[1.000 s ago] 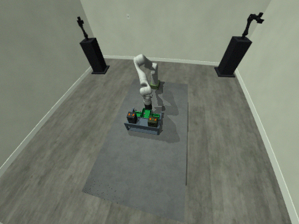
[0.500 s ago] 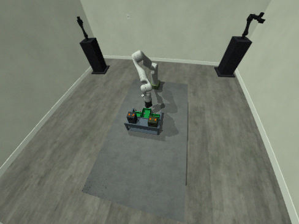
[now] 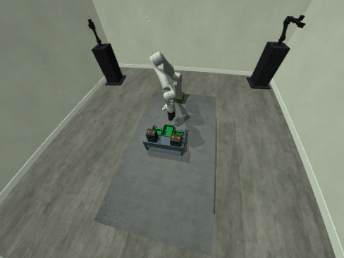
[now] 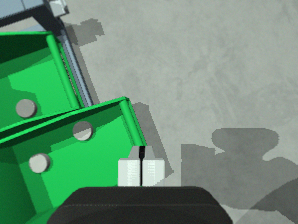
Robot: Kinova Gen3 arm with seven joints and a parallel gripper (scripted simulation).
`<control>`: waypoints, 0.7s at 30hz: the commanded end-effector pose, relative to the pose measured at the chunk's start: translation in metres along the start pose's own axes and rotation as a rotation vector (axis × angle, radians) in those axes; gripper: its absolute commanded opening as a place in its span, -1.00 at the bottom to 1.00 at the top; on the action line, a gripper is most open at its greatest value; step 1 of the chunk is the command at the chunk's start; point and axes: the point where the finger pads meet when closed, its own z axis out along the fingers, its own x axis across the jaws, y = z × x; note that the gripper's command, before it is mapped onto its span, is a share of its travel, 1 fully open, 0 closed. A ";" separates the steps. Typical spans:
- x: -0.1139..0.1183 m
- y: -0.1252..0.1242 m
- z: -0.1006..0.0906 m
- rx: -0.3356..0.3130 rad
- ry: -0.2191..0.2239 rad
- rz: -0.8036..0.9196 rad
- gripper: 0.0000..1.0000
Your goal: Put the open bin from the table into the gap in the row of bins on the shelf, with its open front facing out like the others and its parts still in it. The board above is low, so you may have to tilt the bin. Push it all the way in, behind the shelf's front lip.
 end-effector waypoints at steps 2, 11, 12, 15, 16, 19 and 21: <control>0.010 -0.015 -0.003 -0.001 -0.015 -0.099 -1.00; 0.024 -0.021 0.000 -0.005 -0.030 -0.283 -1.00; 0.026 -0.021 0.000 -0.005 -0.031 -0.300 -1.00; 0.029 -0.022 0.000 -0.006 -0.034 -0.338 -1.00; 0.029 -0.023 0.000 -0.006 -0.034 -0.346 -1.00; 0.031 -0.023 0.000 -0.006 -0.036 -0.361 -1.00; 0.031 -0.023 0.000 -0.006 -0.036 -0.364 -1.00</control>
